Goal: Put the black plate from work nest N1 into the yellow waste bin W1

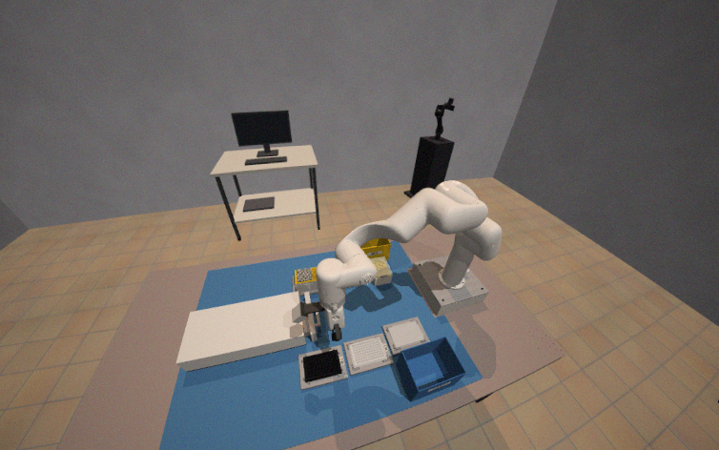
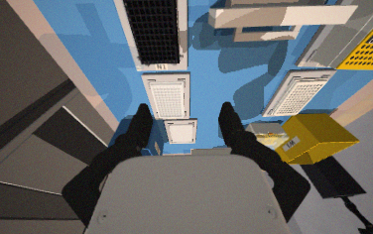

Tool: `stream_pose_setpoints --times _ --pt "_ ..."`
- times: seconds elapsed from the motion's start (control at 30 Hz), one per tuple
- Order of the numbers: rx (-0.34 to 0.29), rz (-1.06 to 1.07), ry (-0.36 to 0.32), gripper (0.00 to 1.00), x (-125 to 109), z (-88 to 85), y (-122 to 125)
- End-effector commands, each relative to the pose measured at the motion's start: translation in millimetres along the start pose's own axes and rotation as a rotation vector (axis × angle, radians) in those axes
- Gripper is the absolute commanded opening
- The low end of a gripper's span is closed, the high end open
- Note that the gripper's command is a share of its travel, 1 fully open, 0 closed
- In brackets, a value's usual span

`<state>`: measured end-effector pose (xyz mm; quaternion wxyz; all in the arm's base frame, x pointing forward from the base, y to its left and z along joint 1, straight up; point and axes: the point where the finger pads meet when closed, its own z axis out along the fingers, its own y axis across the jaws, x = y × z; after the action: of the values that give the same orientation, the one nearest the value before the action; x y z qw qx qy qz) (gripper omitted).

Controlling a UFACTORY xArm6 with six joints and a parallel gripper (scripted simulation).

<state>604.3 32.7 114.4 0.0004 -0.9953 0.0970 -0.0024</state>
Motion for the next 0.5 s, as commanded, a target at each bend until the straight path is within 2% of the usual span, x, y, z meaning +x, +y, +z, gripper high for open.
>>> stream_pose_setpoints --times 0.0,0.33,0.47 --pt "0.0 0.0 0.002 1.0 17 4.0 -14" --pt "0.0 0.0 0.002 1.0 52 19.4 -45" --pt "0.0 0.0 0.002 1.0 59 22.5 -52"
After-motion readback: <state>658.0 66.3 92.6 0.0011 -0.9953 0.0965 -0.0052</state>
